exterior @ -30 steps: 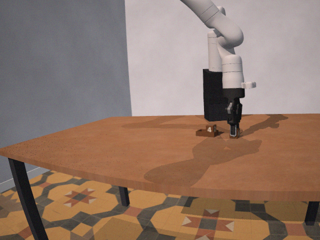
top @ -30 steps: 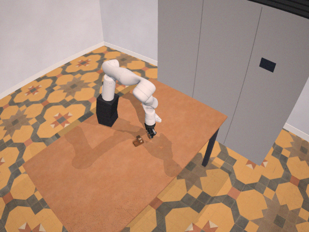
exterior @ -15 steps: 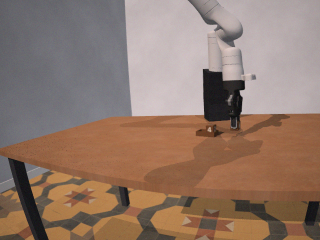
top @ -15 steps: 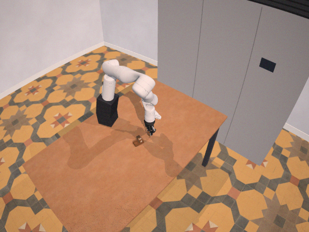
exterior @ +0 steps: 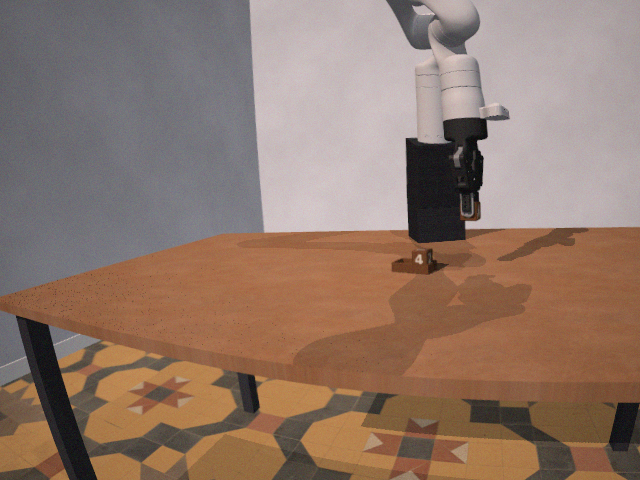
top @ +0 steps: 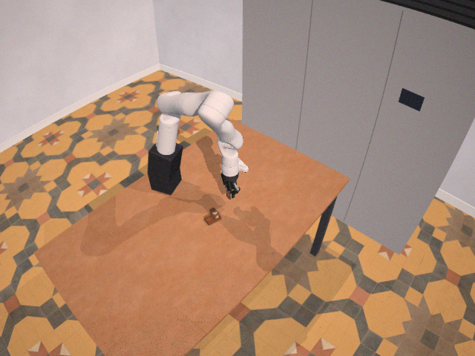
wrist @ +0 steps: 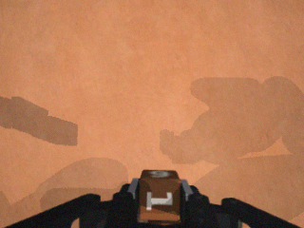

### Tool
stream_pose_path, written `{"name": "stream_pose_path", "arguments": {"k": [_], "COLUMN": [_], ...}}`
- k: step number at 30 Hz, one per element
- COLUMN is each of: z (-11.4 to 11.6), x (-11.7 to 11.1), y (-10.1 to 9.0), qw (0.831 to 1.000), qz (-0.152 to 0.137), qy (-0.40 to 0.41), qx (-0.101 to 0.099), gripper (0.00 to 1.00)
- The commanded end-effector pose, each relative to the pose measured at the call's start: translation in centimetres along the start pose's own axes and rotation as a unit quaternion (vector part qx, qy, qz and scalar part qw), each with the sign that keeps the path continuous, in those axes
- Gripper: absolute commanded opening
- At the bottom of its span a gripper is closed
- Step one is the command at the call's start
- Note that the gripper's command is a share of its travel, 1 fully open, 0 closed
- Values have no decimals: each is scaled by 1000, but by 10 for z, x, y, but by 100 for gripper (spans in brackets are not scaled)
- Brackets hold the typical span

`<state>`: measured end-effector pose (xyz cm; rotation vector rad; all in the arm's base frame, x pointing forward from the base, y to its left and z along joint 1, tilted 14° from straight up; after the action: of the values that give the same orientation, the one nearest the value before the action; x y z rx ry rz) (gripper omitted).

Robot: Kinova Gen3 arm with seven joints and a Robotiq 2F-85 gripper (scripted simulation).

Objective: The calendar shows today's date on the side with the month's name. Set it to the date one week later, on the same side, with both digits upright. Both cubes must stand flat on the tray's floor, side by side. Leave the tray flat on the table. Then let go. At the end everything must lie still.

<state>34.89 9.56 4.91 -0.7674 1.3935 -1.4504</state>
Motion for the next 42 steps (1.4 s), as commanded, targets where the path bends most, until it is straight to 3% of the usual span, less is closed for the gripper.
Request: {"name": "stream_pose_path", "arguments": {"k": [1, 12, 16, 18, 22, 25, 42], "z": [6, 8, 19, 19, 23, 22, 22], "x": [0, 6, 48, 48, 101, 120, 122], "y": [-6, -6, -8, -8, -14, -16, -16], "qw": [1000, 1000, 1000, 1000, 1000, 1000, 1000], "qz": [1, 1, 1, 1, 1, 1, 1], "qy": [0, 1, 2, 2, 4, 5, 5], "qx": [8, 9, 11, 11, 10, 9, 9], "gripper": [26, 26, 26, 26, 26, 26, 26]}}
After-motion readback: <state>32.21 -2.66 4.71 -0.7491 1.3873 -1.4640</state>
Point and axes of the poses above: the point where the finger pads meet when closed, its own y axis out along the fingers, its own z axis across the jaws, x = y × z, the point moved 10 cm from there along -y, back along the fingers, and after that the axes turned 8 degrees about y, right-handed, at the moved point
